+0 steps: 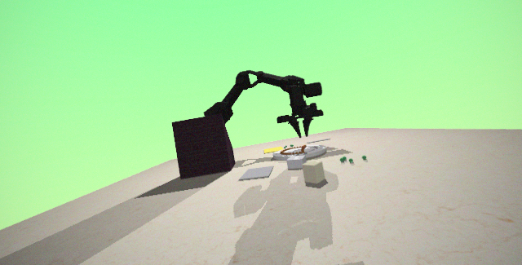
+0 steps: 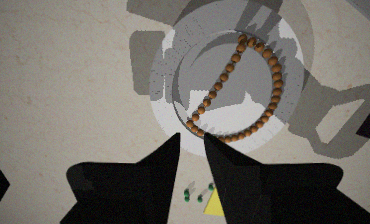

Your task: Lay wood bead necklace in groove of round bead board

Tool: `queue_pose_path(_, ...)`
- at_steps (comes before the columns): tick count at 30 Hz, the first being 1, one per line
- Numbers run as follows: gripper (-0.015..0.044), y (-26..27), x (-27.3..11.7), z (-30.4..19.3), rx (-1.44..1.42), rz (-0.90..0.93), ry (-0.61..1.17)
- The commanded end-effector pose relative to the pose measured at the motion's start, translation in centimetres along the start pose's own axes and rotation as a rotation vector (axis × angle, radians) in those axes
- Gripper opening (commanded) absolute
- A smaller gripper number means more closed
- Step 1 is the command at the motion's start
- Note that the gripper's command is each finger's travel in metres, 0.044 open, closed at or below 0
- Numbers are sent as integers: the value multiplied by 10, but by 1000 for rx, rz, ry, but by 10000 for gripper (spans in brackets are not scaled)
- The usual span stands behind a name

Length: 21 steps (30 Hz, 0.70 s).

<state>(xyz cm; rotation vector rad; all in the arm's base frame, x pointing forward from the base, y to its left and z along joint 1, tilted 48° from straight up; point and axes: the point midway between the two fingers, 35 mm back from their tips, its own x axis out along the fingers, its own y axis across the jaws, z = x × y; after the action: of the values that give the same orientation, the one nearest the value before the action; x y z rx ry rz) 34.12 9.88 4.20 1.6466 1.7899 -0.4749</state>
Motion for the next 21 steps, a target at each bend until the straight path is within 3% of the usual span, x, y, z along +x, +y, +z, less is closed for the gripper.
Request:
queue_pose_path(1,120,0,10,-1,12,1,4)
queue_pose_path(21,120,1,29,-1,9,2,3)
